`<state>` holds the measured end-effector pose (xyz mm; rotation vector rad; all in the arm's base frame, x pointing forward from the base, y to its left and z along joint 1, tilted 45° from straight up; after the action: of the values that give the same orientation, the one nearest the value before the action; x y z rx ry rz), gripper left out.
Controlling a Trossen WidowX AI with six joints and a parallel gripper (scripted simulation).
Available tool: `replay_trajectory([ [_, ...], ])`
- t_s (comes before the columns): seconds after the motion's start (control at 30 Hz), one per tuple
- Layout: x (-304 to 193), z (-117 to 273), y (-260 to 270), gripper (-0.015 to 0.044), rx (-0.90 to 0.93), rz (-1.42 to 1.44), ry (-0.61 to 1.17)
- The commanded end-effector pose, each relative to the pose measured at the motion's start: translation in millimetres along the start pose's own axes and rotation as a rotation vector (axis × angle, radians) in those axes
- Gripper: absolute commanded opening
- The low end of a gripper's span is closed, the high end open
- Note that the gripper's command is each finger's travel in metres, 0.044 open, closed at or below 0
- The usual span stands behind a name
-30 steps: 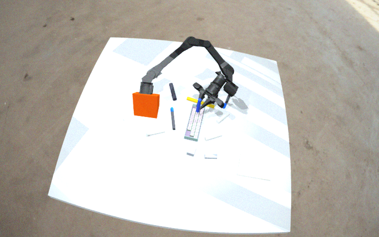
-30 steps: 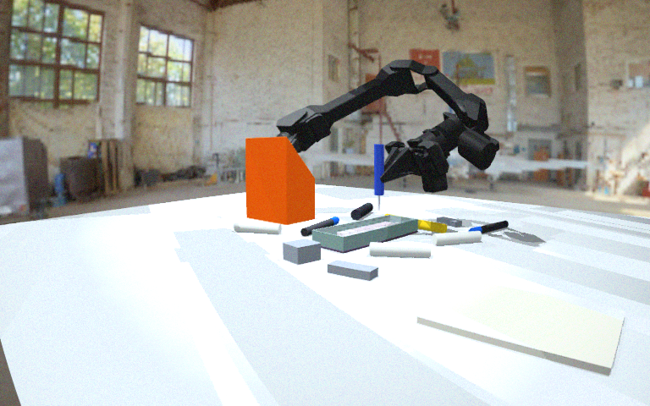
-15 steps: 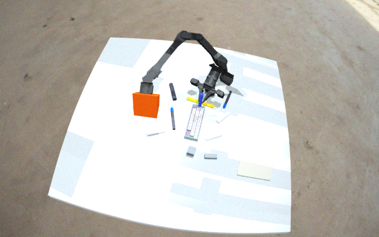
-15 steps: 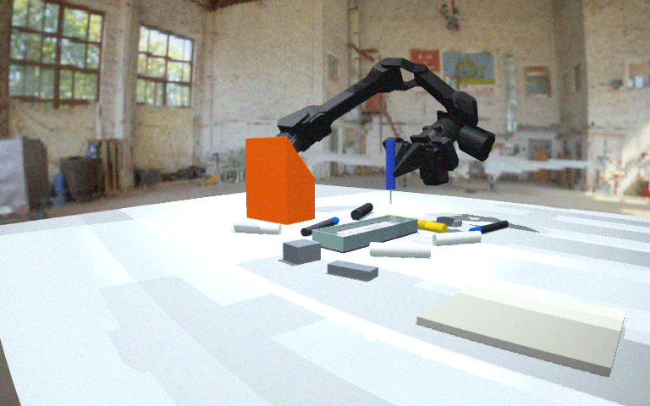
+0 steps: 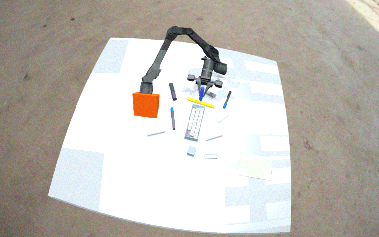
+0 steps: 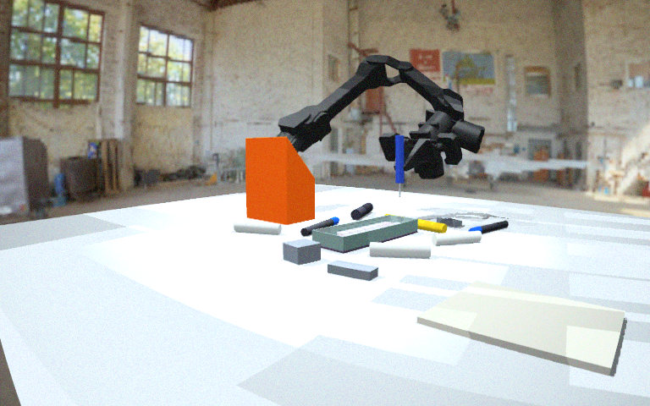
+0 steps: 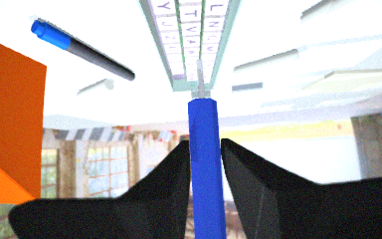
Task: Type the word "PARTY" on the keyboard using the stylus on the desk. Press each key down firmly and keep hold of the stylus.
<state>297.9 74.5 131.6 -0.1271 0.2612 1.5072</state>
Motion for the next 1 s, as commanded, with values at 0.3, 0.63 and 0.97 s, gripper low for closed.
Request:
replay_trajectory([
  [0.3,6,-4,2,0.0000,-0.003,0.015,0.006],
  [0.63,26,-16,3,0.0000,-0.003,0.015,0.005],
  [0.97,33,-20,2,0.0081,-0.003,0.015,0.004],
])
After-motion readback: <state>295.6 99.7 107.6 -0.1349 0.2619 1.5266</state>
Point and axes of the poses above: the point midway between the two fingers, 35 mm back from their tips, its own z axis back along the fingers, its own y axis across the jaws, x = y × z, the point moved 8 cm from there along z, back along the fingers, and after that the axes turned 1 degree about z, right-handed, at the moved point
